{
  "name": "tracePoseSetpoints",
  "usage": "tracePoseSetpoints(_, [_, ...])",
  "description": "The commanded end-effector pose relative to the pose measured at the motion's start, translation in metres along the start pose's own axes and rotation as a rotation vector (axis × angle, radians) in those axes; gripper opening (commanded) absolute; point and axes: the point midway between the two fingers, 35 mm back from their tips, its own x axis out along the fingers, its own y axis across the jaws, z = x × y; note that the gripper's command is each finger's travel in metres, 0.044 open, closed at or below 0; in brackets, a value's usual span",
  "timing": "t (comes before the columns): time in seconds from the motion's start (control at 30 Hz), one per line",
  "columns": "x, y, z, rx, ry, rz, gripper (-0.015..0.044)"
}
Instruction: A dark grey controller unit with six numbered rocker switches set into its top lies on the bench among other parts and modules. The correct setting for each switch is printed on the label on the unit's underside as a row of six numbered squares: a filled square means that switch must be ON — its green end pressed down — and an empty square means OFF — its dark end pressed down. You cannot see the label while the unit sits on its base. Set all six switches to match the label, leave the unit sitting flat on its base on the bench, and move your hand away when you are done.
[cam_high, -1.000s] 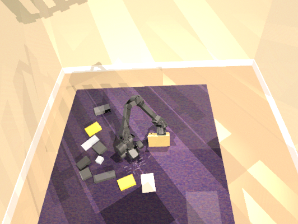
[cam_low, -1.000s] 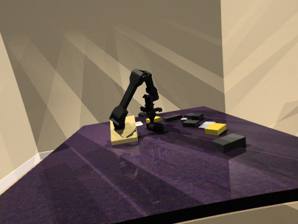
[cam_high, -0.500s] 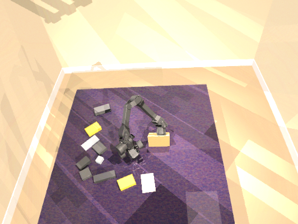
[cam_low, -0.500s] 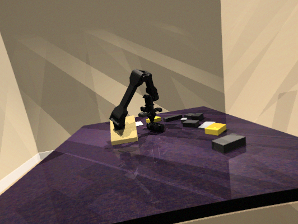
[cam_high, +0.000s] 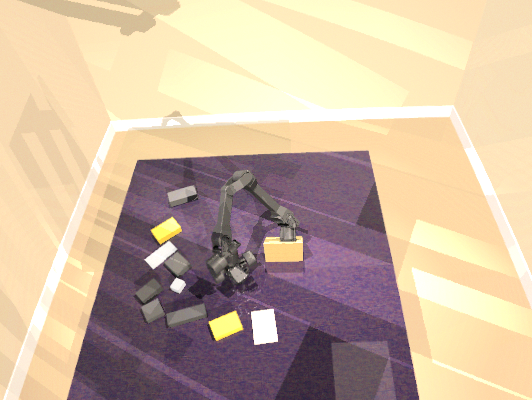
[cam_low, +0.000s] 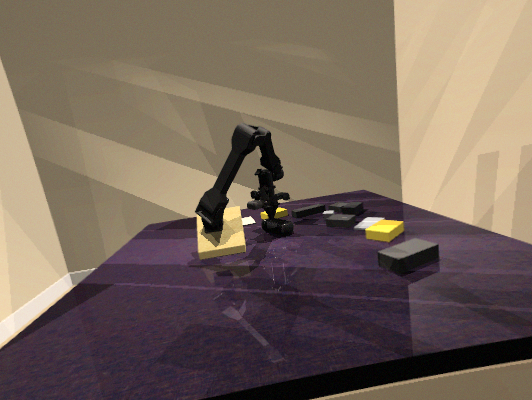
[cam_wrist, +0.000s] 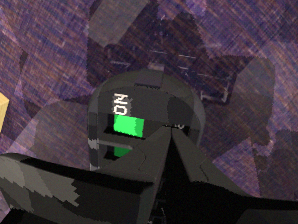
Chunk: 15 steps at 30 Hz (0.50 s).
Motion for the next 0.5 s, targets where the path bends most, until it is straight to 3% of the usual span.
tracePoseSetpoints(0.0, [0.004,0.004,0.0,-0.011,0.005,0.012,0.0])
tracePoseSetpoints(0.37, [0.005,0.004,0.0,-0.011,0.005,0.012,0.0])
tracePoseSetpoints(0.47, [-0.02,0.001,0.001,-0.007,0.0,0.008,0.0])
